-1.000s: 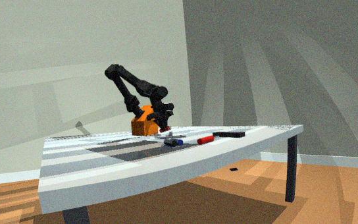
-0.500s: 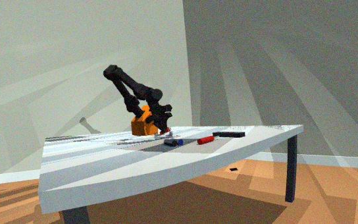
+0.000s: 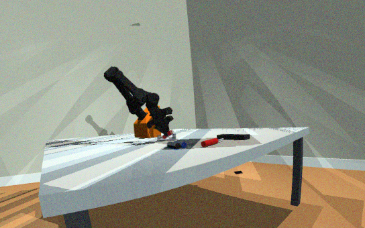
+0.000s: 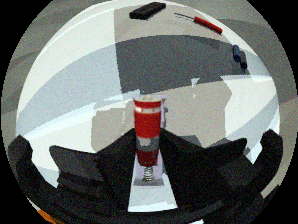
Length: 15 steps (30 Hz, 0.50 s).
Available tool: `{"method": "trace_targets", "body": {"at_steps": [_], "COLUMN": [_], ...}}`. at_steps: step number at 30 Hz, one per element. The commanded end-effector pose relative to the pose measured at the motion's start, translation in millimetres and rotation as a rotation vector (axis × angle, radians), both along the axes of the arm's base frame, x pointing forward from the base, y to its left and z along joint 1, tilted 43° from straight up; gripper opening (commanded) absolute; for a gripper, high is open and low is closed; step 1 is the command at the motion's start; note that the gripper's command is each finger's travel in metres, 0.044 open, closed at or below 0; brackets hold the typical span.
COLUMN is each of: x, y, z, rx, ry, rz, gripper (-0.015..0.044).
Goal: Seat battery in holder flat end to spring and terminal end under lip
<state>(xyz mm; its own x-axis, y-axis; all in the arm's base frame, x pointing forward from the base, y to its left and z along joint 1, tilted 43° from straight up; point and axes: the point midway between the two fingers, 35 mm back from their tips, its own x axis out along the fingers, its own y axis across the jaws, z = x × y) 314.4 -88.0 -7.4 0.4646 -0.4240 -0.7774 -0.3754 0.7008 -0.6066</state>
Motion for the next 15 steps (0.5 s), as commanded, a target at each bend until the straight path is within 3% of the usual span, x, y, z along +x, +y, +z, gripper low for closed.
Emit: {"method": "trace_targets", "body": {"at_steps": [1,15], "x": [0,-11], "y": [0,-5], "z": [2,3], "rx": [0.009,0.013], "ry": [-0.019,-0.018], "rz": [0.024,0.027], "gripper": [0.0072,0.0072]}}
